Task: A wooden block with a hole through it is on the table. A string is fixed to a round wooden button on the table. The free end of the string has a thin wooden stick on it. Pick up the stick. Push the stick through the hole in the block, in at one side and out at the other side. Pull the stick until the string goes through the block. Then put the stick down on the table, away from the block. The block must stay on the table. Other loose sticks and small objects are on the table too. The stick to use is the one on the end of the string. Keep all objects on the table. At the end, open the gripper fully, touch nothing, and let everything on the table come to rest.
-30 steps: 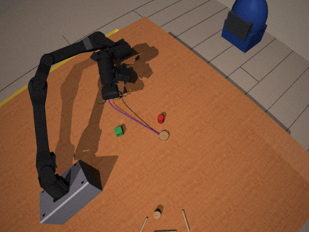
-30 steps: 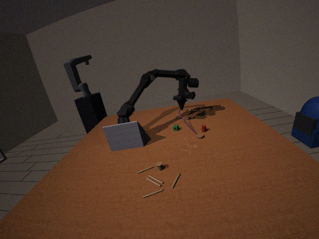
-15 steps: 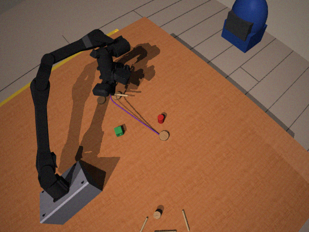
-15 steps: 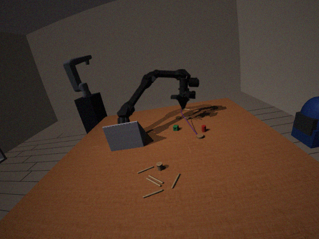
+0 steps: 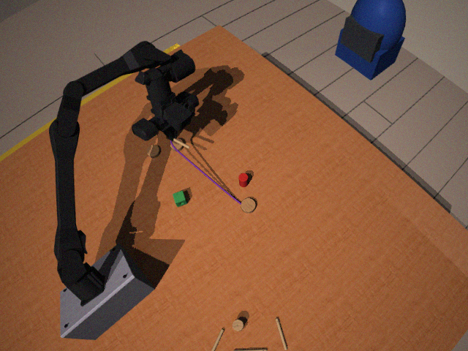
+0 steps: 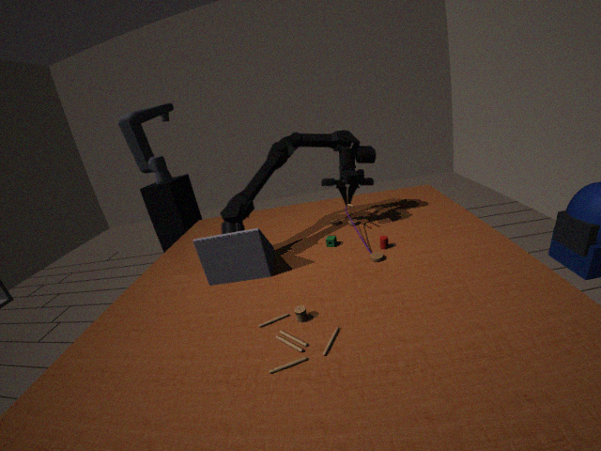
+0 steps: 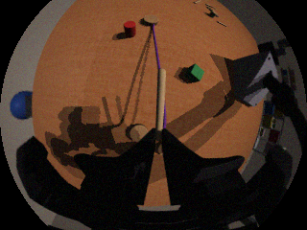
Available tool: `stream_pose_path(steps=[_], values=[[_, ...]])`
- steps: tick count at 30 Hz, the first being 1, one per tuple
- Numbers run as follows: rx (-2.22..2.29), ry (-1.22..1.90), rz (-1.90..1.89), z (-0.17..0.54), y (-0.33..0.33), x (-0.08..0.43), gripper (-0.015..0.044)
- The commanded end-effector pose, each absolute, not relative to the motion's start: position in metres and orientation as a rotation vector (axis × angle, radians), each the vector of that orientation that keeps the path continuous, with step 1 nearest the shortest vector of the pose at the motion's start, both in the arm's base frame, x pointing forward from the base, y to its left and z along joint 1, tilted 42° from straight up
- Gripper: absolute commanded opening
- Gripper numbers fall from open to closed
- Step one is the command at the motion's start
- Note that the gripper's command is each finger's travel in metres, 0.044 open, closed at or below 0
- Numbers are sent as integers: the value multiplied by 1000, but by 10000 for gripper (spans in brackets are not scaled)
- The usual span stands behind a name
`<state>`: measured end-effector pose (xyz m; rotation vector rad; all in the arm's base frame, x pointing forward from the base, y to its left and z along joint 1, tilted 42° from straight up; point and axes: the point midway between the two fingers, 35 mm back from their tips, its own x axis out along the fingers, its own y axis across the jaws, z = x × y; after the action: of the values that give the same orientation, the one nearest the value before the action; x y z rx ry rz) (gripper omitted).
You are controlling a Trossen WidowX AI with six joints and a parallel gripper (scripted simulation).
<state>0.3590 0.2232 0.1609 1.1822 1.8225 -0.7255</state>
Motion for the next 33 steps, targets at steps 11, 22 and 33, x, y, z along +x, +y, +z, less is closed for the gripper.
stream_pose_path(steps=[11,22,33], values=[[1443,1666,-1149,163,230,367,0],[1532,1624,-1243,162,234,369,0],[1625,1685,-1185,152,241,370,0]])
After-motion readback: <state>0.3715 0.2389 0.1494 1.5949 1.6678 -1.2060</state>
